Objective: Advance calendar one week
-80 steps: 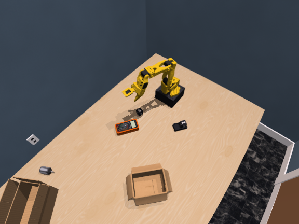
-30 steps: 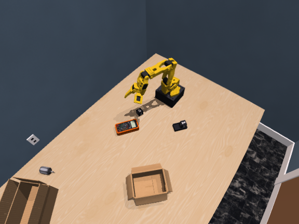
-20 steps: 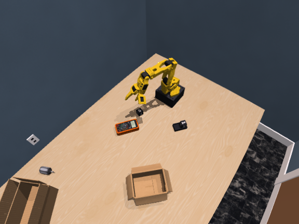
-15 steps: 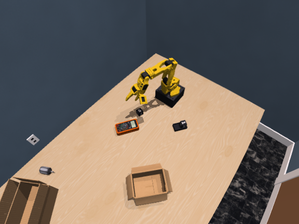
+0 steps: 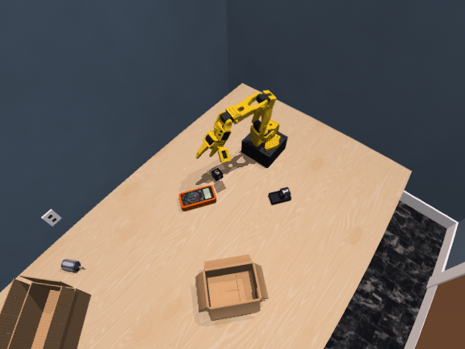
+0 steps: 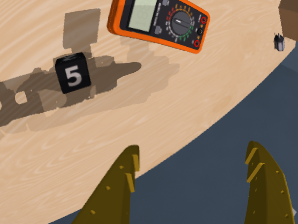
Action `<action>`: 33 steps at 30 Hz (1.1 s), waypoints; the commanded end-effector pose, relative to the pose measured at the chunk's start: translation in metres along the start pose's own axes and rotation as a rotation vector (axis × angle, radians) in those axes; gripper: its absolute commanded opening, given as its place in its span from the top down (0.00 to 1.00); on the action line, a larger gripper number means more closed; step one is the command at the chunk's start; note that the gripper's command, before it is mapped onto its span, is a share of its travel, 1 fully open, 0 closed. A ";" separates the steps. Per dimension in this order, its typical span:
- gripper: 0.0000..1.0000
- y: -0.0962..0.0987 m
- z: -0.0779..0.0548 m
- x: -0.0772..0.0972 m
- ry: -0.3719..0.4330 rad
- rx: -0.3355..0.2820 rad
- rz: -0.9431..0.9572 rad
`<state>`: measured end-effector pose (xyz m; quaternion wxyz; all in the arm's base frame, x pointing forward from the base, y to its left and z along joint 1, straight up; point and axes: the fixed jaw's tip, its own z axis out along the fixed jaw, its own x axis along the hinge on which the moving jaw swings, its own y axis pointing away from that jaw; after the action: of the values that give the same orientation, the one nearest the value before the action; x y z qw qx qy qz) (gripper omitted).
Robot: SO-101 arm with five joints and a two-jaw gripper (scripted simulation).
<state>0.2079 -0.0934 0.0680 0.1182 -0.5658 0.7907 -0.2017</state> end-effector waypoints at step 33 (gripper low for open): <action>0.65 0.084 0.055 -0.006 -0.045 -0.490 -0.002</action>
<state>0.1669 -0.0754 -0.0136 0.0025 -0.5829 0.8125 -0.0057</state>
